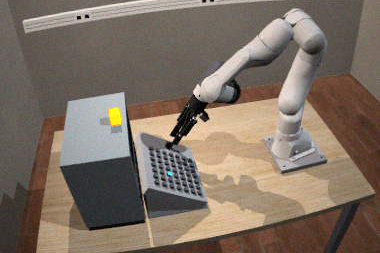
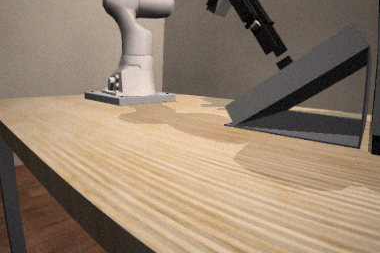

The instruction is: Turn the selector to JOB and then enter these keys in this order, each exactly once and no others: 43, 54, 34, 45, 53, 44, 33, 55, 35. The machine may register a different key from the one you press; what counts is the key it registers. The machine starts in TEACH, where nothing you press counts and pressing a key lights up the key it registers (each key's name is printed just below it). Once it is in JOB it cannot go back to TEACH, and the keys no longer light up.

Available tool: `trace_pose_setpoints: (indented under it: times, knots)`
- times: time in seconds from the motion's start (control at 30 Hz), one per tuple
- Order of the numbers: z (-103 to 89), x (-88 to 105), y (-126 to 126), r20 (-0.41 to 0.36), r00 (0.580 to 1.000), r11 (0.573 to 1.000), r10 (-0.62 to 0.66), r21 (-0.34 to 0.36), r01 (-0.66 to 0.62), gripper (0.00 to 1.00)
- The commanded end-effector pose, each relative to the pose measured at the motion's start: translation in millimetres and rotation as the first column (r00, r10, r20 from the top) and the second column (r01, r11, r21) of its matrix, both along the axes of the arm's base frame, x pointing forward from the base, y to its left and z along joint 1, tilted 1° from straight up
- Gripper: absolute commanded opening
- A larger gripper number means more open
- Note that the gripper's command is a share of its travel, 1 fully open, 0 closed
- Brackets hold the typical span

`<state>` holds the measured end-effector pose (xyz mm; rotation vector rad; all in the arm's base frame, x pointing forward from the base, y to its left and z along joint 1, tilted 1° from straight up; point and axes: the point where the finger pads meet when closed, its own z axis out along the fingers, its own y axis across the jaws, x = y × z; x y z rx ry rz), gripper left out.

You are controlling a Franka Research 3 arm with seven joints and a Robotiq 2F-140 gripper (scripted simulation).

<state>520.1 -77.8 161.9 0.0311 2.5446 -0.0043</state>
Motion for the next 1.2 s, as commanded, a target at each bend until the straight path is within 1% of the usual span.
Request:
trace_pose_setpoints:
  times: [0.0,0.53,1.17]
  knots:
    - [-1.1,3.7,-2.2,0.009,1.0,1.0,0.009,-0.016,-0.009,0.4]
    - [-9.8,9.8,-2.4,0.009,1.0,1.0,0.009,-0.016,-0.009,0.4]
    - [-10.8,10.4,-2.4,0.009,1.0,1.0,0.009,-0.016,-0.009,0.4]
